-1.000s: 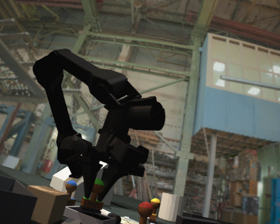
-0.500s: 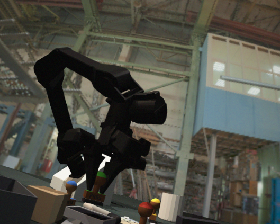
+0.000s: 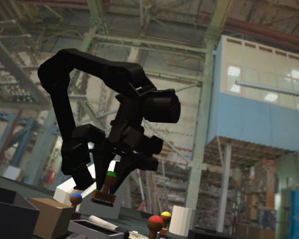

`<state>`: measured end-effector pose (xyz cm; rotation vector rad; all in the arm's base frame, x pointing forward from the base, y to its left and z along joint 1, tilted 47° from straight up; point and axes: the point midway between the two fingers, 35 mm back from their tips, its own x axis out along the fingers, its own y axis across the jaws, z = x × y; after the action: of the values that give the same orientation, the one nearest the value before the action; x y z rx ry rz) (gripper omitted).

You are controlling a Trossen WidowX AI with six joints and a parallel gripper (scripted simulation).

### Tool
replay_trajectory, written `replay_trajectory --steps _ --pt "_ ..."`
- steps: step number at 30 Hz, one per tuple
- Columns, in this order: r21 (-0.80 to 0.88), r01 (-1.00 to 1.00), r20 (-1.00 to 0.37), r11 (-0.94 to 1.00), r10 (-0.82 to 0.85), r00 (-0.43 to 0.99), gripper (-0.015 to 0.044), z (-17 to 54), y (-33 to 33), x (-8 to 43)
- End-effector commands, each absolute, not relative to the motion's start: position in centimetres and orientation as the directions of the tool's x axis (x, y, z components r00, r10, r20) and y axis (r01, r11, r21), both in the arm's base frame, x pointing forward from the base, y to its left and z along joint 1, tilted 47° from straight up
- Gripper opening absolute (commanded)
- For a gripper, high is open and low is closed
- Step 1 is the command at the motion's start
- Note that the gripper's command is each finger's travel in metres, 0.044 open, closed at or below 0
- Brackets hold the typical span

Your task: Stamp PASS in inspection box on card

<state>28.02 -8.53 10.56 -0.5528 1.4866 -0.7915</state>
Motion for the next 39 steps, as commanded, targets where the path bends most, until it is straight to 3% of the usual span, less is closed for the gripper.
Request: replay_trajectory --steps 1,6,19,39 --pt "-0.752 0.128 -0.657 0.646 -0.750 -0.078 0.0000 11.0 -8.0 28.2" --pt "-0.751 0.147 -0.658 0.644 -0.749 -0.078 0.0000 11.2 -7.6 28.2" --pt "-0.669 0.493 -0.672 0.556 -0.736 -0.083 0.0000 9.1 -5.5 28.9" --pt "-0.390 0.885 -0.687 0.254 -0.720 -0.096 0.0000 5.7 -2.3 29.3"
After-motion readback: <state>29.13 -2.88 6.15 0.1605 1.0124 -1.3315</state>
